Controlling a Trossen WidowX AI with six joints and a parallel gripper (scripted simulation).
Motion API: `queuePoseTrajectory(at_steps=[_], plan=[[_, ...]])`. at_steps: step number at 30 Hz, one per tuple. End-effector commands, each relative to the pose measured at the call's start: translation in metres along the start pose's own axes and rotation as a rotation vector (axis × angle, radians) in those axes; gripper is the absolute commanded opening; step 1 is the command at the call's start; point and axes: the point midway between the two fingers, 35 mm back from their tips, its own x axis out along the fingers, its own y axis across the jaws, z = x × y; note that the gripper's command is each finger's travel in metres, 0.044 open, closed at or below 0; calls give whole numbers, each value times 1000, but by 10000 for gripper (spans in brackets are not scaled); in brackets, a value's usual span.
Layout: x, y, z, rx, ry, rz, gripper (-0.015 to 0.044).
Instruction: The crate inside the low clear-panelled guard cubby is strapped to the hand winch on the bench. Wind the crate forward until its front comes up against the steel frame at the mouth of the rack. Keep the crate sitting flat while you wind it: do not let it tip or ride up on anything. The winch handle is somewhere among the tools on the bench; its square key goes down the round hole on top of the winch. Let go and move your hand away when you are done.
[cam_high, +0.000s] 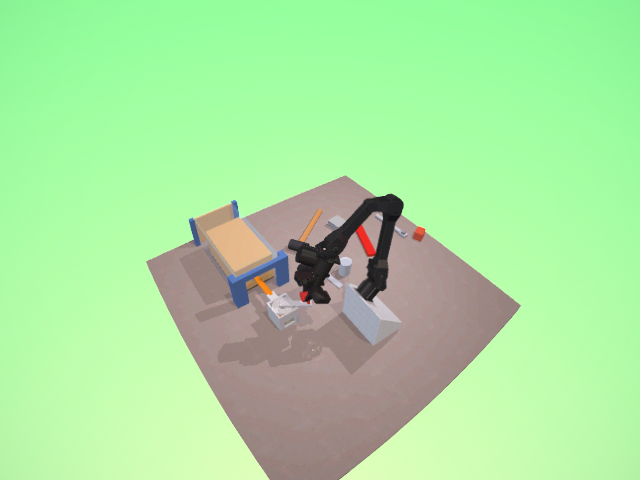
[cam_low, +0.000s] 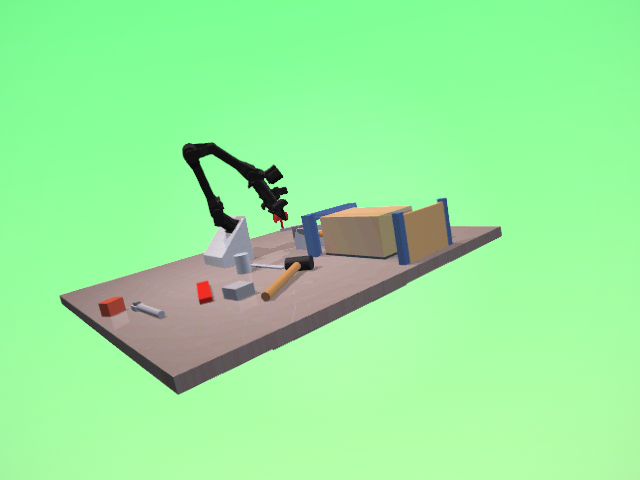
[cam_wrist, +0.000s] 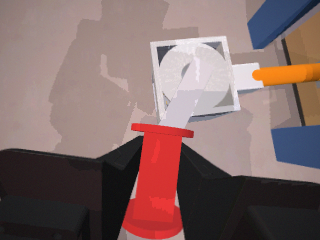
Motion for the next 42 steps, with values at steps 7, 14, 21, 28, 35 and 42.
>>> queuePoseTrajectory(at_steps=[7, 14, 21, 28, 35, 42], plan=[[0, -22, -7, 8, 18, -37, 0], [-1, -31, -7, 8, 19, -37, 0], [-1, -40, -7, 8, 19, -38, 0], [-1, -48, -6, 8, 19, -38, 0], [0, -57, -5, 8, 19, -39, 0], [1, -66, -2, 9, 19, -39, 0]])
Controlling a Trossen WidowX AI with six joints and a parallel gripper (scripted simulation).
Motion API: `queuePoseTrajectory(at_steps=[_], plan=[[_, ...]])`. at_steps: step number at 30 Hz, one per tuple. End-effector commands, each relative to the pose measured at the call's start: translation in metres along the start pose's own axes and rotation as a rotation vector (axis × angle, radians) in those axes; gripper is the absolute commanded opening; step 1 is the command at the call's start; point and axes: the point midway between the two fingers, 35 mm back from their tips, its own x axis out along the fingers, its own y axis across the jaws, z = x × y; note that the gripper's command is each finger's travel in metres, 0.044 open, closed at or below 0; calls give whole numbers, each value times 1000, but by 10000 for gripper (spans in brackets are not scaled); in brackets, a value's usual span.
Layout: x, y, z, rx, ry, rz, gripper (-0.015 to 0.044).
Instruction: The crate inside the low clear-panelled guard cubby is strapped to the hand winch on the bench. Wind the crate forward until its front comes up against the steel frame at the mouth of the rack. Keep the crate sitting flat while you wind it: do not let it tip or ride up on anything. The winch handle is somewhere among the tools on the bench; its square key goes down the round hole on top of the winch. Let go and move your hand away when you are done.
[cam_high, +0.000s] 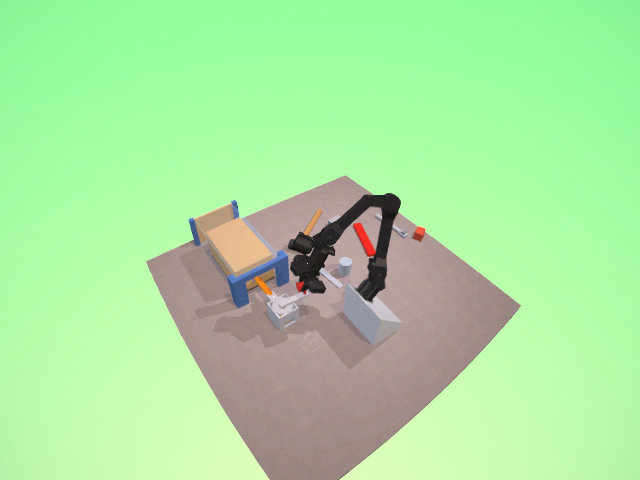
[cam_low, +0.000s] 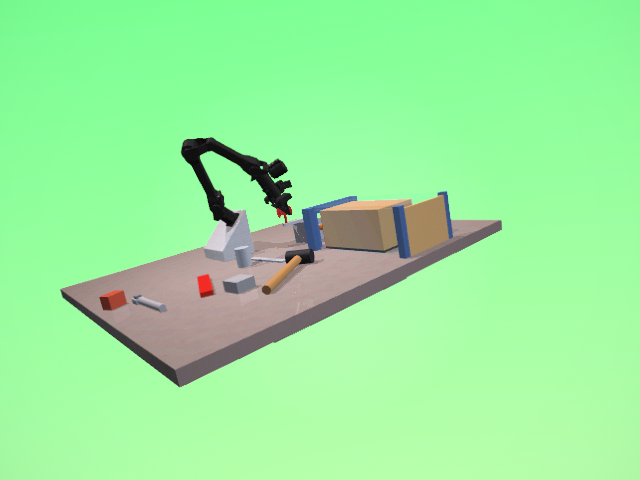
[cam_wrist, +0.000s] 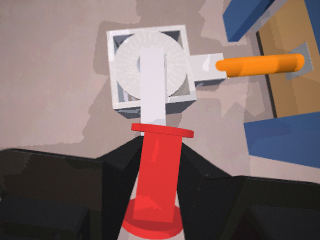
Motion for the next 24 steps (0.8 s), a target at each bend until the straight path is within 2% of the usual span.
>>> queuePoseTrajectory(at_steps=[1, 24], plan=[[3, -16, 2, 13, 10, -32, 0], [8, -42, 14, 13, 9, -34, 0]])
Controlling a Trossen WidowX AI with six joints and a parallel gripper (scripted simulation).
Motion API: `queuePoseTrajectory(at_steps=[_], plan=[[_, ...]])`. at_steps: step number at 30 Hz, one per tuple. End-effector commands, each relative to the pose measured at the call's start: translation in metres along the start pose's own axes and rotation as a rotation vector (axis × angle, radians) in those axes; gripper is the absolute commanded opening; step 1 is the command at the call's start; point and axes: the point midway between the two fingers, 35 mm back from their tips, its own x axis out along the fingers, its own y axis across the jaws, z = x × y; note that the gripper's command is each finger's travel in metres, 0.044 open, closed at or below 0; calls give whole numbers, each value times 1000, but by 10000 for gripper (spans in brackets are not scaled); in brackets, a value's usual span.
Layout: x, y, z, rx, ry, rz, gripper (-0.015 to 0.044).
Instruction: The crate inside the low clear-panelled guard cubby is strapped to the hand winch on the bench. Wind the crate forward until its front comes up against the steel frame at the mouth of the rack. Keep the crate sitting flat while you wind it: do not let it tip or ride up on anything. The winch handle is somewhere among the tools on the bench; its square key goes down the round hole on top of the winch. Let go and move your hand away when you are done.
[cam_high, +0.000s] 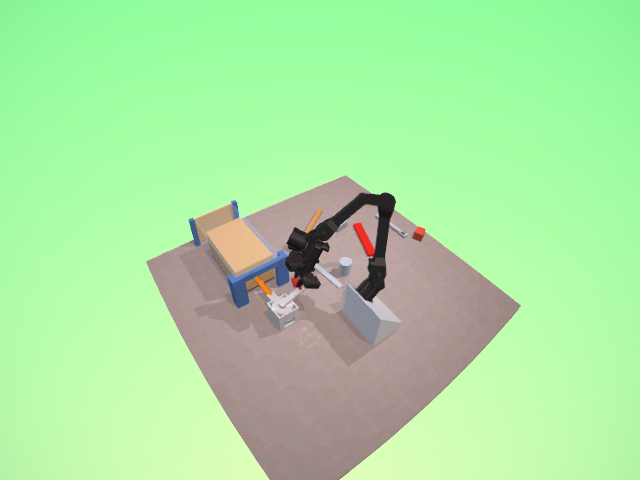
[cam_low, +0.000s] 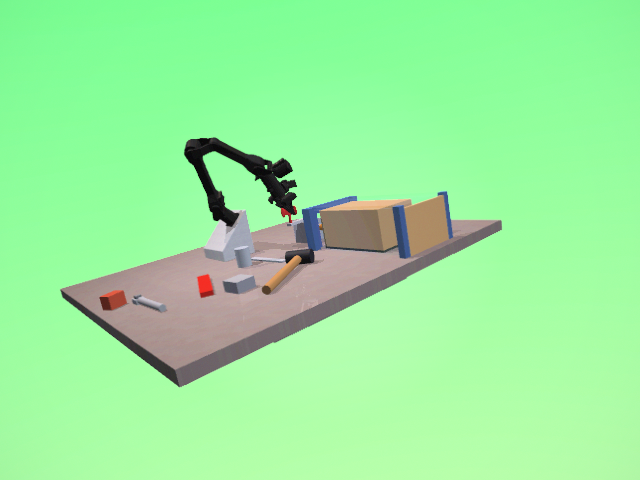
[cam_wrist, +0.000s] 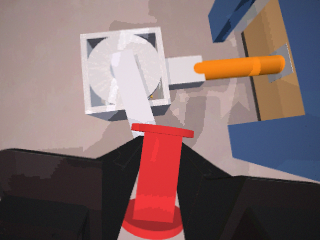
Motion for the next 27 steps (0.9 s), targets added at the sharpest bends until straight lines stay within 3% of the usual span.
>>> queuePoseTrajectory(at_steps=[1, 27], plan=[[5, -16, 6, 13, 0, -28, 0], [14, -38, 28, 13, -1, -29, 0]])
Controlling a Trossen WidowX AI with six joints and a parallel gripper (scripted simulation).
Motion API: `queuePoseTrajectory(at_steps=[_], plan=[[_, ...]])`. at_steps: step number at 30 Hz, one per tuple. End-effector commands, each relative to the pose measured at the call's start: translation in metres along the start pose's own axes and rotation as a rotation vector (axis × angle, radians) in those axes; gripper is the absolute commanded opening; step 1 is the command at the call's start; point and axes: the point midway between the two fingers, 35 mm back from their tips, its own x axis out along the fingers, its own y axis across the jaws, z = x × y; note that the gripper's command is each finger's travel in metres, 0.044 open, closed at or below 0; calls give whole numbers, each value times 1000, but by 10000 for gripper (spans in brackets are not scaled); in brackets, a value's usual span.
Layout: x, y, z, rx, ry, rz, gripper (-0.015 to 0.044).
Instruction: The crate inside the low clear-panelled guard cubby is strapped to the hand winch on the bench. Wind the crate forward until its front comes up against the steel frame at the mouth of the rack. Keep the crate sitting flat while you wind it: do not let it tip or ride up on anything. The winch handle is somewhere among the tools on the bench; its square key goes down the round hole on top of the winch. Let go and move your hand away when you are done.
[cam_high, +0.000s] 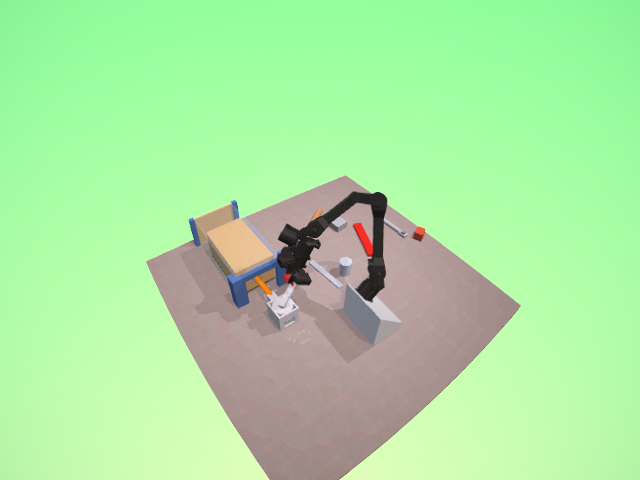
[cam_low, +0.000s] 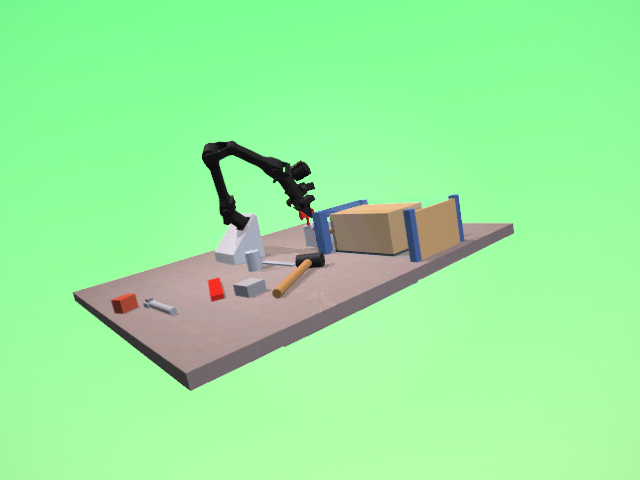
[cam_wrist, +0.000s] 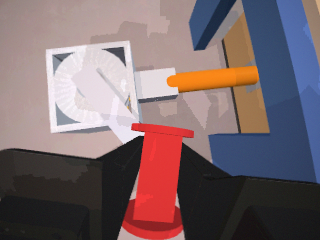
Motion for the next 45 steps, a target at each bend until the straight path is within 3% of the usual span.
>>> queuePoseTrajectory(at_steps=[1, 45], plan=[[6, -9, 8, 6, -6, -11, 0], [26, -25, 56, 7, -9, -12, 0]])
